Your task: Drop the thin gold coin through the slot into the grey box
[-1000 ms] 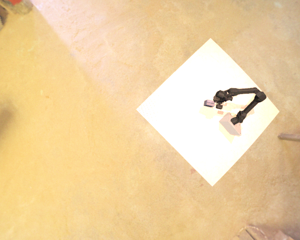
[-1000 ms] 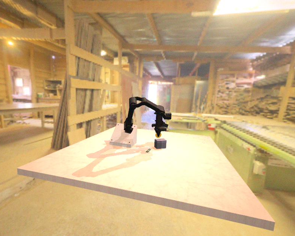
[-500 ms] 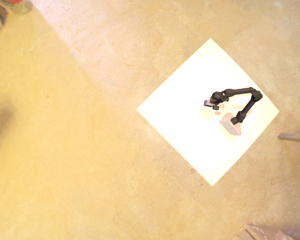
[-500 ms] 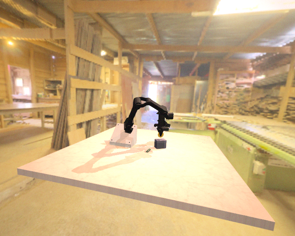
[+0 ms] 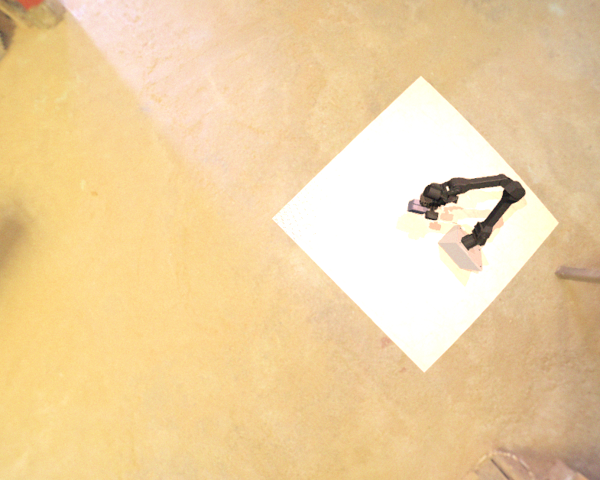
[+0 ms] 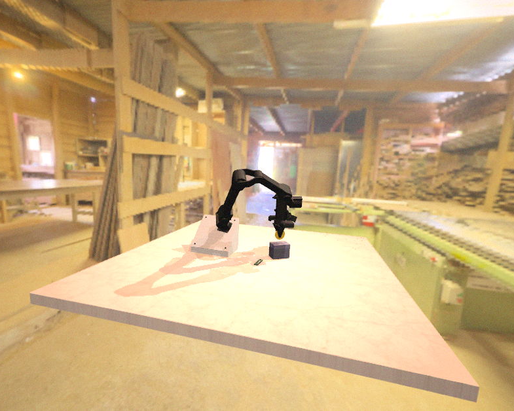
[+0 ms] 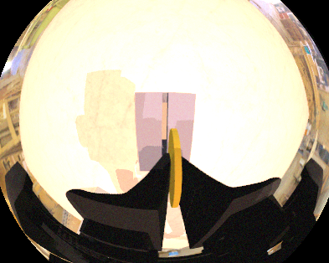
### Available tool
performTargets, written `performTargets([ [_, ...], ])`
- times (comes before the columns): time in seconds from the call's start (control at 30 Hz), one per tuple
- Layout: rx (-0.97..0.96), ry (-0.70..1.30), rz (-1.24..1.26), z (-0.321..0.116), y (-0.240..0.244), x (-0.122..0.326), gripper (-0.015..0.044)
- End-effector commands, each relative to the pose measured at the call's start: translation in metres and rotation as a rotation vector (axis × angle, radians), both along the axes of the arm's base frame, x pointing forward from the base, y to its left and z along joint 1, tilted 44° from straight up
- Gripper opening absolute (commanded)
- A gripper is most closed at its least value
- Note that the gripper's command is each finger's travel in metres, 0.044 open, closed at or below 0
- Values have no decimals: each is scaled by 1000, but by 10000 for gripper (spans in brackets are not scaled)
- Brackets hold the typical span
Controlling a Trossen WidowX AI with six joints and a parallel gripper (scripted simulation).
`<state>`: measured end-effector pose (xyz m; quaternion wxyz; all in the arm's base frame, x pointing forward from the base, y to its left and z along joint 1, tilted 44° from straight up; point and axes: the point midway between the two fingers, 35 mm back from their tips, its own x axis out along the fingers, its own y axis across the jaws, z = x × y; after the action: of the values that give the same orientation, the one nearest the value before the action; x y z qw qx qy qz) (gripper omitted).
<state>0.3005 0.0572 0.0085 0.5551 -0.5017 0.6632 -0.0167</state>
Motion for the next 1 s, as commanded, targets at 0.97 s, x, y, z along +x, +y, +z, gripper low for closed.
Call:
performTargets([
  [0.97,1,-3,6,-6,2,1,0],
])
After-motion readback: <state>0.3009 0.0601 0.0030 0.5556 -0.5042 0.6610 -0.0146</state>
